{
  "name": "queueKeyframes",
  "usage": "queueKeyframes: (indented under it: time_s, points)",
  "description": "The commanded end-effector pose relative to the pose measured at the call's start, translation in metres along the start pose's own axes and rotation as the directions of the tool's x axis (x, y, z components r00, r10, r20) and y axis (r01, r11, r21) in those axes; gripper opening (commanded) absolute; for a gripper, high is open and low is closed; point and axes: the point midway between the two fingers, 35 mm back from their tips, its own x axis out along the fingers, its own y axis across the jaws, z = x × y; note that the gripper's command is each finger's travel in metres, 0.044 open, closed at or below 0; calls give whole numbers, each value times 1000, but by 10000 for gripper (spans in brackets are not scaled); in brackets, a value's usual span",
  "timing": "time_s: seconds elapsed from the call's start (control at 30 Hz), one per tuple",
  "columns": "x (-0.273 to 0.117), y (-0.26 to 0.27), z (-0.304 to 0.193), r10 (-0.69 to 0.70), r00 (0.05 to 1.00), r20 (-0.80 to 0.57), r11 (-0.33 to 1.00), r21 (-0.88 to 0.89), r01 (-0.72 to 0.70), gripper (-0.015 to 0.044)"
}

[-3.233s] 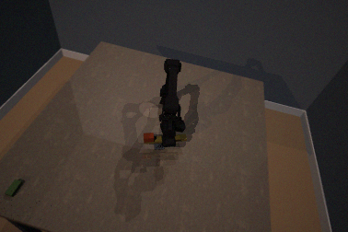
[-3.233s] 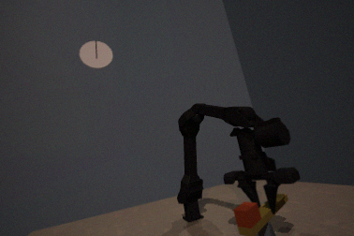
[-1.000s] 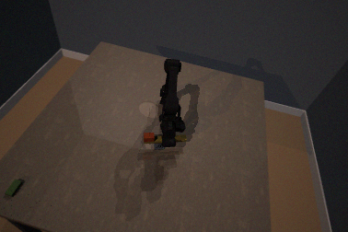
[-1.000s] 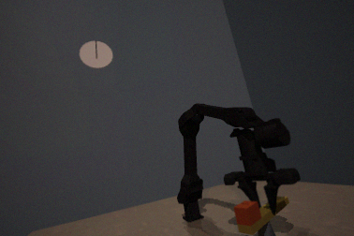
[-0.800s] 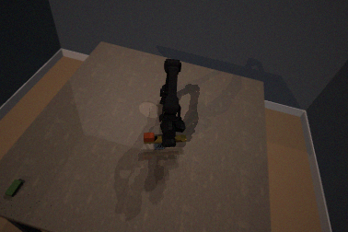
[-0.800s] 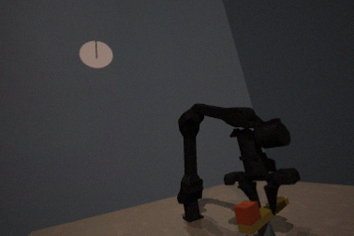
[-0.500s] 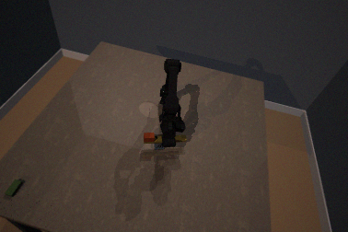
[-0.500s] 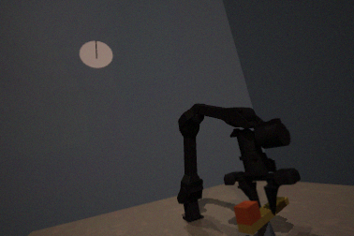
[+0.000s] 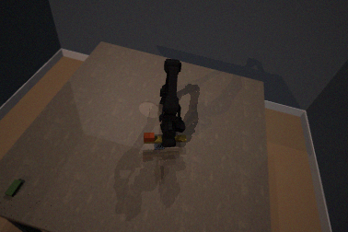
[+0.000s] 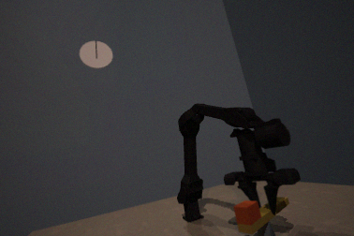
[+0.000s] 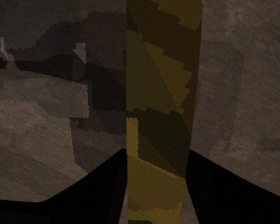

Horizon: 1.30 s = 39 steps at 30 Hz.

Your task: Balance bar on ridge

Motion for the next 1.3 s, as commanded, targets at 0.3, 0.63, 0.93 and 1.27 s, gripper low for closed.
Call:
queueKeyframes:
  time_s: [0.3,0.63,0.93,1.27]
  points:
    - [0,0,0,1,1000,0,1000,0,-1,167]
    - [0,0,0,1,1000,0,1000,0,-1,167]
    - [0,0,0,1,1000,0,1000,0,-1,169]
    - [0,0,0,1,1000,0,1000,0,-1,171]
